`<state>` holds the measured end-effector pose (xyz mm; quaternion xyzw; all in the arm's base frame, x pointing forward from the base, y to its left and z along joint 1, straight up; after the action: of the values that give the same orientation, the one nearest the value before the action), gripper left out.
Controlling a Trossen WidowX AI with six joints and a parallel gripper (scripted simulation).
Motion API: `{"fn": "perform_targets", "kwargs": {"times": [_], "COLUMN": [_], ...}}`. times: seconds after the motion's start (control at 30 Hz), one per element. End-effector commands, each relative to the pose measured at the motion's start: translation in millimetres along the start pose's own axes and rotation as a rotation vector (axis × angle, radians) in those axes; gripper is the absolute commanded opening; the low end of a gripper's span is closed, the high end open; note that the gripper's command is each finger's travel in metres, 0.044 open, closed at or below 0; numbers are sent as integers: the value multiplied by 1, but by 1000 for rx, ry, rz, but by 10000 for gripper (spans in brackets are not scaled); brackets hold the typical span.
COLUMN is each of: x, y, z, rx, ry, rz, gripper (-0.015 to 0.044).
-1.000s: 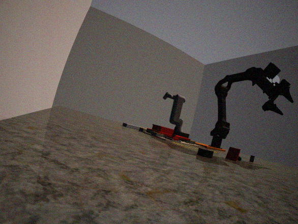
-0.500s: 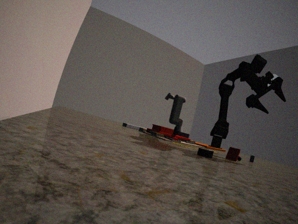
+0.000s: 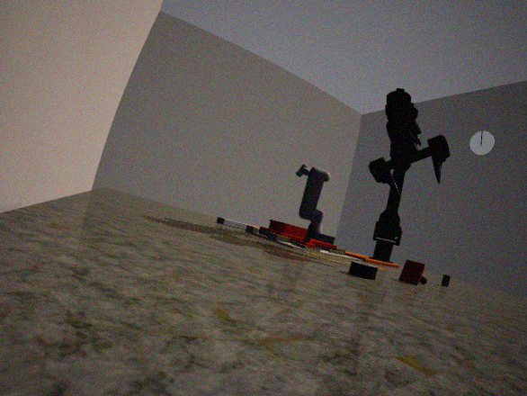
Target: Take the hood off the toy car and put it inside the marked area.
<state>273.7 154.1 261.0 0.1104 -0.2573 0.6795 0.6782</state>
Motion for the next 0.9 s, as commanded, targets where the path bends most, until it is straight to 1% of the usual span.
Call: {"fn": "perform_targets", "kwargs": {"times": [0.0, 0.2, 0.37, 0.73, 0.8, 0.87], "x": [-24, -86, -140, -259, -273, -274], "y": [-15, -46, -58, -51, -48, -47], "z": [4, 16, 30, 71, 77, 77], "rx": [-22, -44, -30, 85, 104, 107], "ry": [68, 221, 341, 549, 566, 568], "rz": [-19, -78, -131, -257, -272, -274], "gripper": [440, 440, 440, 440, 440, 440]}}
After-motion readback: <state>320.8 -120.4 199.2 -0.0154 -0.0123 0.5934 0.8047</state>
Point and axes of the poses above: the point midway between the two fingers, 35 mm back from their tips, its own z axis back along the fingers, its own x axis across the jaws, y = z × x, the point moved 6 cm from there along z, back along the fingers, and after that the axes turned 9 degrees about -z, right-handed, at the moved point
